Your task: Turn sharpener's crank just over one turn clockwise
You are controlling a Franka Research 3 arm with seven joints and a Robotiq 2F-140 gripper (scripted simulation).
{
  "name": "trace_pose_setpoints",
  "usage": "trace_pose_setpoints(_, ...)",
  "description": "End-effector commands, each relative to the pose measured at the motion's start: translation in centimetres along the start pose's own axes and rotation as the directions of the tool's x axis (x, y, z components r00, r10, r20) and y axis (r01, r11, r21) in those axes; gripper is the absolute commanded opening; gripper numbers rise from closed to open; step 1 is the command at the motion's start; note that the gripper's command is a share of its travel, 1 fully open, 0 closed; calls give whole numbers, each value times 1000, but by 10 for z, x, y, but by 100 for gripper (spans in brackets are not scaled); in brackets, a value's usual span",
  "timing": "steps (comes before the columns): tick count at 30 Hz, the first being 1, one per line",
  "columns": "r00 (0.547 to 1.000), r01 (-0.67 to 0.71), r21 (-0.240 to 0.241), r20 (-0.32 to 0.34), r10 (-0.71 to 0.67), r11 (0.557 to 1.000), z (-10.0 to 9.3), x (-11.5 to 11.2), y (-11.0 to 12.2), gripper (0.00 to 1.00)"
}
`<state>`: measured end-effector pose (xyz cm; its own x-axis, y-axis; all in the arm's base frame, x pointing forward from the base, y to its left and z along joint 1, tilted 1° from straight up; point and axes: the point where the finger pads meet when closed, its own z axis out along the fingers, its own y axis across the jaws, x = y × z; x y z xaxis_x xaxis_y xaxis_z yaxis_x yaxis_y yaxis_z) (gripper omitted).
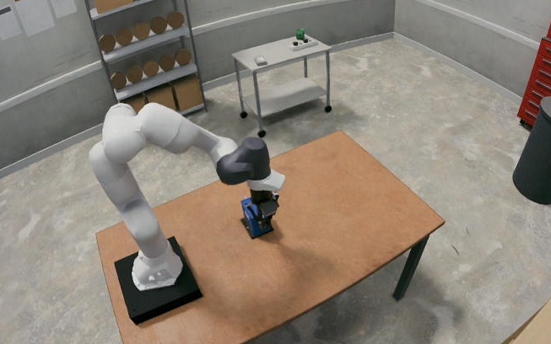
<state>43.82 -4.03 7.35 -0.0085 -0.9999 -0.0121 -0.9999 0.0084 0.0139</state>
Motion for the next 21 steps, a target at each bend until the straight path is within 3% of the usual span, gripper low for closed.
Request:
trace_pose_setpoints(1,1000,1,4,2,-1,1000,0,0,-7,10)
trace_pose_setpoints(21,1000,1,4,2,-1,1000,9,0,-28,10)
